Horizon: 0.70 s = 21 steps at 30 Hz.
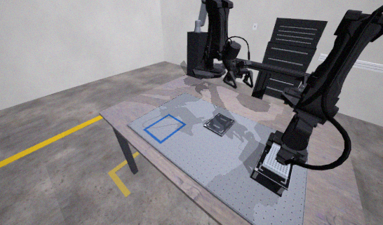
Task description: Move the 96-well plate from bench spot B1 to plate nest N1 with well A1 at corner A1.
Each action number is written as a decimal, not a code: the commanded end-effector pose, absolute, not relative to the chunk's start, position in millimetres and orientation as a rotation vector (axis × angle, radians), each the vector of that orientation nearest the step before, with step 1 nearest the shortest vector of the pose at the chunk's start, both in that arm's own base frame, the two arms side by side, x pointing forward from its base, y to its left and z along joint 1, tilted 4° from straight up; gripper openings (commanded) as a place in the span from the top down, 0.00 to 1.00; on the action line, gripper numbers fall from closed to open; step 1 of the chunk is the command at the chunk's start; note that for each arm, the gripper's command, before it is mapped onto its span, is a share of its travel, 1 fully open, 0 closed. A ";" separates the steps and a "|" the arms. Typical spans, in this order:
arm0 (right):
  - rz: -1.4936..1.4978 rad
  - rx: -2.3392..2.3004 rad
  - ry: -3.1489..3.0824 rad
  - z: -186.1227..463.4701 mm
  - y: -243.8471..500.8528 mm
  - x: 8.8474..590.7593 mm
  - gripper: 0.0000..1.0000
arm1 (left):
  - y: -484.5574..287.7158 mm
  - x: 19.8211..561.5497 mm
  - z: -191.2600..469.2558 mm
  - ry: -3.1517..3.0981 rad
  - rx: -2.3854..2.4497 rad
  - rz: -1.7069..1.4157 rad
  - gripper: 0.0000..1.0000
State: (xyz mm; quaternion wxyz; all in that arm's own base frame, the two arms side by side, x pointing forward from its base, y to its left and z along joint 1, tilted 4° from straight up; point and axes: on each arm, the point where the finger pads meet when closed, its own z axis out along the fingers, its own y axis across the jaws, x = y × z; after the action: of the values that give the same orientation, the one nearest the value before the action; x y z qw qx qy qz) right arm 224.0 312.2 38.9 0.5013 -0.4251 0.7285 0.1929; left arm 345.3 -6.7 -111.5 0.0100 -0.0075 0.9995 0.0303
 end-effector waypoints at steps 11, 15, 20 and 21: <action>0.485 -1.005 1.718 53.2 316.4 224.8 0.00 | -5.9 353.0 -117.0 3.089 -0.029 0.077 0.21; 0.485 -1.005 1.718 53.2 316.4 224.8 0.00 | -5.1 348.4 -122.5 3.097 -0.026 0.078 0.21; 0.485 -1.005 1.718 53.2 316.4 224.8 0.00 | -4.6 345.4 -123.8 3.111 -0.027 0.080 0.21; 0.485 -1.005 1.718 53.2 316.4 224.8 0.00 | -4.6 345.9 -123.6 3.110 -0.027 0.080 0.21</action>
State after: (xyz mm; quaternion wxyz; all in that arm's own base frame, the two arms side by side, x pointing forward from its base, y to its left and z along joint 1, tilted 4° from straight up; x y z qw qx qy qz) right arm 224.0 312.2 38.9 0.5013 -0.4251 0.7285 0.1929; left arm 343.8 -6.9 -123.8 0.0113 -0.0075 0.9995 0.0295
